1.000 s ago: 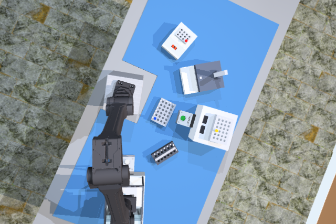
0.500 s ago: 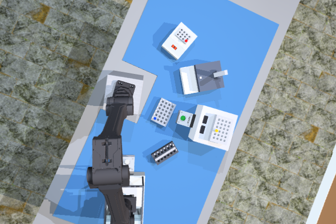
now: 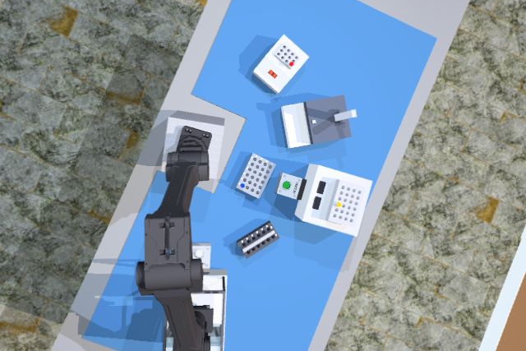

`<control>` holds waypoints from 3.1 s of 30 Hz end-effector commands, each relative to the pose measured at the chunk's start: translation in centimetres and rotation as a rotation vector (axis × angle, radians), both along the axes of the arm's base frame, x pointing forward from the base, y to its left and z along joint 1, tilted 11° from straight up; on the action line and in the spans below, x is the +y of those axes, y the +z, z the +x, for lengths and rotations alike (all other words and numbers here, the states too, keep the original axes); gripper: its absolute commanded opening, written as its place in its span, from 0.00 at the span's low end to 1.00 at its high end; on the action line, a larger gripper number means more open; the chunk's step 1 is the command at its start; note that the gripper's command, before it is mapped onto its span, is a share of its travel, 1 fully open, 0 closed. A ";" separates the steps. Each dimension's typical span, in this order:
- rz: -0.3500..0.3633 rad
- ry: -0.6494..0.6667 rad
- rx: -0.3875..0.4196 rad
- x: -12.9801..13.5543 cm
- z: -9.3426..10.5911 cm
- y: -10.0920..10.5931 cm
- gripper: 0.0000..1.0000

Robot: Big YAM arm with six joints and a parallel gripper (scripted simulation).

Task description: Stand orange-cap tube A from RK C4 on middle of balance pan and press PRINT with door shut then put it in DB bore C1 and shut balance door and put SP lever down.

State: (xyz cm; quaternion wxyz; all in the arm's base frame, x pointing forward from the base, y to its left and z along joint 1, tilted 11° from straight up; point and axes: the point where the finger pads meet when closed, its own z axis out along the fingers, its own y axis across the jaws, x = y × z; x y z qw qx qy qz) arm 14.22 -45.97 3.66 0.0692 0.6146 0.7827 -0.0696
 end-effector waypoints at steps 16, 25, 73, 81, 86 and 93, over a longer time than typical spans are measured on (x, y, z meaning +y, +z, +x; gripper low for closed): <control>-0.025 0.002 -0.010 -0.9 0.2 1.0 0.36; -0.016 0.005 -0.007 -0.1 -0.3 1.6 0.36; -0.053 0.000 -0.023 0.0 0.7 9.8 0.36; -0.059 0.000 -0.025 0.2 0.7 11.1 0.36; -0.060 -0.001 -0.026 0.4 0.6 12.0 0.36; -0.060 0.000 -0.026 0.6 0.6 12.8 0.36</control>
